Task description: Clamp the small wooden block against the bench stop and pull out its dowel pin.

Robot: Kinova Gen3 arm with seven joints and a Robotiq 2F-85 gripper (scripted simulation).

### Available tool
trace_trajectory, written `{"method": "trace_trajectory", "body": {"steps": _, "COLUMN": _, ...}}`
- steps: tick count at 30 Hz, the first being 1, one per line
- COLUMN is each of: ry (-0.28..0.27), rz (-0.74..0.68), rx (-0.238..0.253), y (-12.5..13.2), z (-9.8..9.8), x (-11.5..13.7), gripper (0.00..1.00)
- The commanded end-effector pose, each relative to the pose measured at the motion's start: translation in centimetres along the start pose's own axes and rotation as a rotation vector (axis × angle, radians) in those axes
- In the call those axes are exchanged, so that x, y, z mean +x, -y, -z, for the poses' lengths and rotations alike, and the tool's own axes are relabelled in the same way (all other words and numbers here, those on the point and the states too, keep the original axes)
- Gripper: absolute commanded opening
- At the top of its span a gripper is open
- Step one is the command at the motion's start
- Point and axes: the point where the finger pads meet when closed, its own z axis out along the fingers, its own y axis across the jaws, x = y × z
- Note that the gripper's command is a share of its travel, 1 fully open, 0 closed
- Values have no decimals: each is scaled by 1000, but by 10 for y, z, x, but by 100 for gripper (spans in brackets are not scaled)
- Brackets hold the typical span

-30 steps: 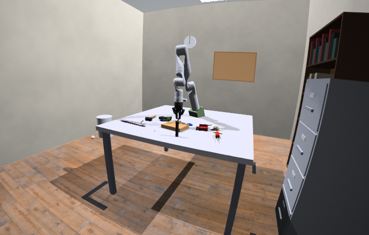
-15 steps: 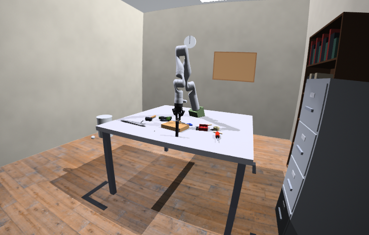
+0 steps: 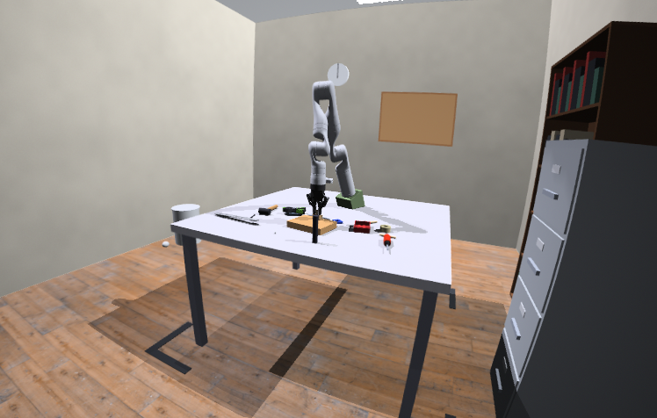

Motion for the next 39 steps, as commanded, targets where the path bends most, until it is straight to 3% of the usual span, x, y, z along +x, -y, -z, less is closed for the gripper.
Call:
{"method": "trace_trajectory", "body": {"steps": 1, "ry": 1, "rz": 0, "rx": -1, "y": 0, "z": 0, "x": 0, "gripper": 34}}
{"method": "trace_trajectory", "body": {"steps": 32, "ry": 1, "rz": 0, "rx": -1, "y": 0, "z": 0, "x": 0, "gripper": 34}}
{"method": "trace_trajectory", "body": {"steps": 33, "ry": 1, "rz": 0, "rx": -1, "y": 0, "z": 0, "x": 0, "gripper": 28}}
{"method": "trace_trajectory", "body": {"steps": 38, "ry": 1, "rz": 0, "rx": -1, "y": 0, "z": 0, "x": 0, "gripper": 28}}
{"method": "trace_trajectory", "body": {"steps": 39, "ry": 1, "rz": 0, "rx": -1, "y": 0, "z": 0, "x": 0, "gripper": 22}}
